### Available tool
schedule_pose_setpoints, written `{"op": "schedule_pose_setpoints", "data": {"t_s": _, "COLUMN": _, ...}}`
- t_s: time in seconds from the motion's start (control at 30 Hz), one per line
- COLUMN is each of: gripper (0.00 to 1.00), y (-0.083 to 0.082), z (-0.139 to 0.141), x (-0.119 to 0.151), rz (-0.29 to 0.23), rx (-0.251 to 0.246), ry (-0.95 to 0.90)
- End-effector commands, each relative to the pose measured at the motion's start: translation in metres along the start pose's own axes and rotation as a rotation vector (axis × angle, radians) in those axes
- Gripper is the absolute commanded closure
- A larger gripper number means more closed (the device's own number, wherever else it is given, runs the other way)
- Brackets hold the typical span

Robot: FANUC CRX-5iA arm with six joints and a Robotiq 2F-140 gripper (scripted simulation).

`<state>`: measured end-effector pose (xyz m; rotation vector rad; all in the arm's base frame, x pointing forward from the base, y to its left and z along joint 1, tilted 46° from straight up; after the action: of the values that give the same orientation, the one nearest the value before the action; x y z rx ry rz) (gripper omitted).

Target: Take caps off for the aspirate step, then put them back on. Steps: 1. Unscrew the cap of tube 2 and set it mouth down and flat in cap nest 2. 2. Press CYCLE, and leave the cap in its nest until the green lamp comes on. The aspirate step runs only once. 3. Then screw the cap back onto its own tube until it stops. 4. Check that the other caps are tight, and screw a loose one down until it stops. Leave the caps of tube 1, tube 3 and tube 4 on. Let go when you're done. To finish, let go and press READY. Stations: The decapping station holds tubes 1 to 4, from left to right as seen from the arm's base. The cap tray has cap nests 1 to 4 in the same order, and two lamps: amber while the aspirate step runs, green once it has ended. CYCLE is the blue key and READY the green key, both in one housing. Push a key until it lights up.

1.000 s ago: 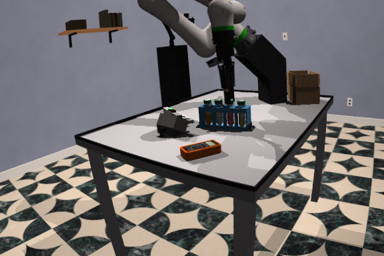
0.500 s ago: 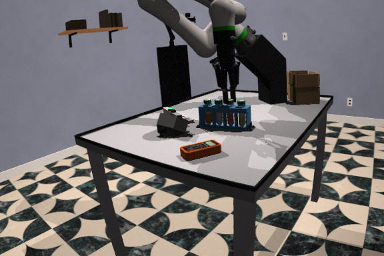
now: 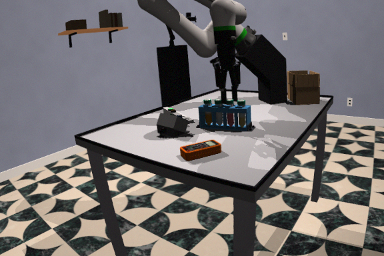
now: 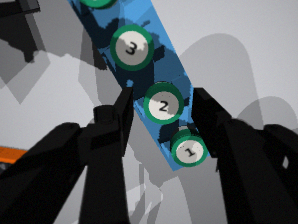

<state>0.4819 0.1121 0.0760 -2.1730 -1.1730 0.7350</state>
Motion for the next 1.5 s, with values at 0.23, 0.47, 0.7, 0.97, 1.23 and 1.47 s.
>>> {"op": "schedule_pose_setpoints", "data": {"t_s": 0.23, "gripper": 0.59, "y": -0.0001, "z": -0.0001, "x": 0.0004, "rz": -0.001, "rx": -0.001, "ry": -0.311}}
{"op": "schedule_pose_setpoints", "data": {"t_s": 0.47, "gripper": 0.59, "y": -0.0001, "z": -0.0001, "x": 0.0004, "rz": -0.001, "rx": -0.001, "ry": -0.591}}
{"op": "schedule_pose_setpoints", "data": {"t_s": 0.7, "gripper": 0.59, "y": -0.0001, "z": -0.0001, "x": 0.0004, "rz": -0.001, "rx": -0.001, "ry": -0.791}}
{"op": "schedule_pose_setpoints", "data": {"t_s": 0.97, "gripper": 0.59, "y": -0.0002, "z": -0.0001, "x": 0.0004, "rz": -0.001, "rx": -0.001, "ry": -1.038}}
{"op": "schedule_pose_setpoints", "data": {"t_s": 1.23, "gripper": 0.7, "y": -0.0002, "z": -0.0001, "x": 0.0004, "rz": -0.001, "rx": -0.001, "ry": -1.038}}
{"op": "schedule_pose_setpoints", "data": {"t_s": 1.47, "gripper": 0.7, "y": -0.0002, "z": -0.0001, "x": 0.0003, "rz": -0.001, "rx": -0.001, "ry": -1.038}}
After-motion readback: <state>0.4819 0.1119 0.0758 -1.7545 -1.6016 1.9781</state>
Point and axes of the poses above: the point where the finger pads meet when closed, its own y axis out along the fingers, its own z axis across the jaws, x = y × z, the point moved 4 cm from there along -y, back along the fingers, and after that the axes turned 5 degrees about y, right-handed, at the moved point
